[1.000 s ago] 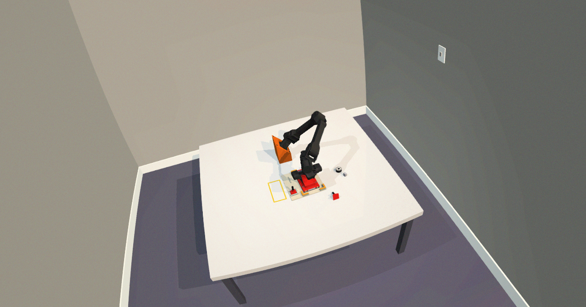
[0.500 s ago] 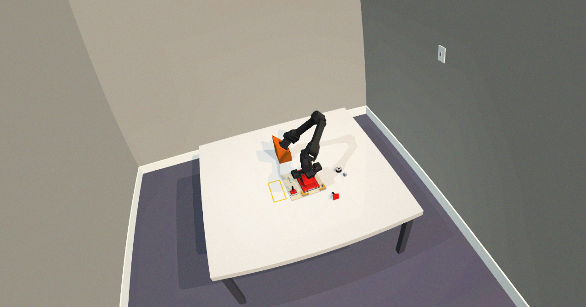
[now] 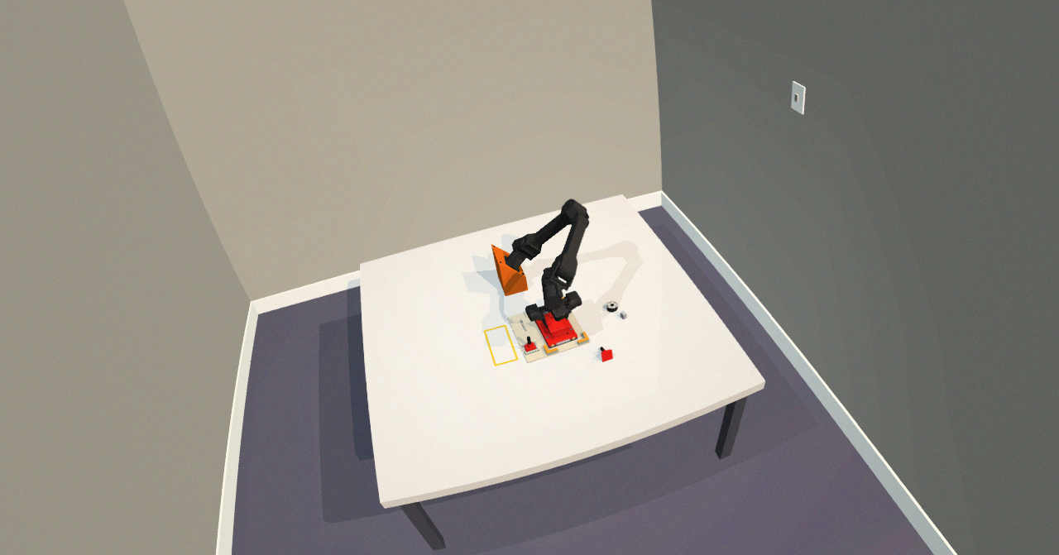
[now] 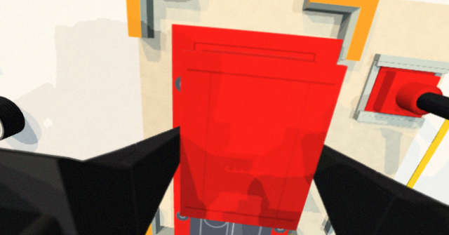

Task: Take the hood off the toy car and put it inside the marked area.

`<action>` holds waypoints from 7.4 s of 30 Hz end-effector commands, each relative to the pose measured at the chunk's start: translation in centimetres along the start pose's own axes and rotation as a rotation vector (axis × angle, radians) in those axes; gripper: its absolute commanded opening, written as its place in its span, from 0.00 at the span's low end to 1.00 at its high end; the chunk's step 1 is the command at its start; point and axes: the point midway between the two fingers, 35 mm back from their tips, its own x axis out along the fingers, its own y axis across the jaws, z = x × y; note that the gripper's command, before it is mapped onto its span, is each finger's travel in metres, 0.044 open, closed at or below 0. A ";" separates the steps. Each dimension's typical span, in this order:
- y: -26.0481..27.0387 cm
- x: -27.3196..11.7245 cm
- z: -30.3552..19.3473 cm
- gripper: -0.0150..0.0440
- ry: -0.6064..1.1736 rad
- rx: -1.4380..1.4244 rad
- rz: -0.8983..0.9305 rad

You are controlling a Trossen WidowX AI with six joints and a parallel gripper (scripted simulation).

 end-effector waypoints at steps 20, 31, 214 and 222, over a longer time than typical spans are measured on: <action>-0.1 -5.3 0.0 0.25 0.001 -0.004 -0.005; -4.7 -5.3 0.3 0.25 -0.022 0.006 -0.016; -20.5 4.0 -3.9 0.25 0.000 -0.005 -0.011; -20.5 4.0 -3.9 0.48 0.002 -0.009 -0.014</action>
